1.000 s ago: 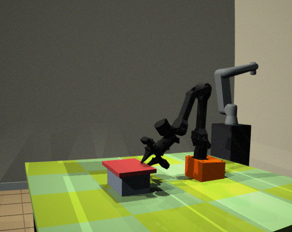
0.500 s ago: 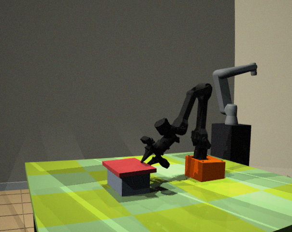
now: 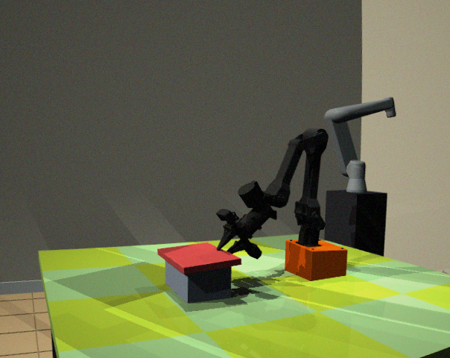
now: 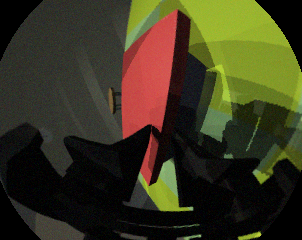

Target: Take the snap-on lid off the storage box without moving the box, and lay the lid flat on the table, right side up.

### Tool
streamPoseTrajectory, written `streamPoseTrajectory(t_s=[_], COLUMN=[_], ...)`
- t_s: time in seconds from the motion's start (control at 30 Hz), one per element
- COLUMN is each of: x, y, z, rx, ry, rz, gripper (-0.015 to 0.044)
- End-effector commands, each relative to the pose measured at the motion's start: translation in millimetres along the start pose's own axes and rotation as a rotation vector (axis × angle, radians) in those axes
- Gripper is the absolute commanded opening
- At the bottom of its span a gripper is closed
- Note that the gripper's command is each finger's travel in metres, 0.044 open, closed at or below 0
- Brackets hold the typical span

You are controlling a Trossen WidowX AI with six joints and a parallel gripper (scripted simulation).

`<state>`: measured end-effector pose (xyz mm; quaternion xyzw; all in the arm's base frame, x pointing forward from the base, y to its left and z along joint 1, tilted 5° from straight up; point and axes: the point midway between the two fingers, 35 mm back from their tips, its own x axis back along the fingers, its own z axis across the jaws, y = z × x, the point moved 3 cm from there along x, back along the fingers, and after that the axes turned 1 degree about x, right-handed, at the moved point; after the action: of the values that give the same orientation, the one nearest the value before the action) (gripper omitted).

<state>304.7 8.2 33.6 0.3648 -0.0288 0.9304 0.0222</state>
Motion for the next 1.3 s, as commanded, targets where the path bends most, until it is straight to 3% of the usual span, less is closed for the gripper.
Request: streamPoseTrajectory(t_s=[0.0, 1.27], x=[2.2, 2.7], y=[0.1, 0.2], z=[2.6, 5.6], rx=[0.002, 0.000], ry=[0.007, 0.003], rz=[0.001, 0.000], gripper=[0.0000, 0.0000])
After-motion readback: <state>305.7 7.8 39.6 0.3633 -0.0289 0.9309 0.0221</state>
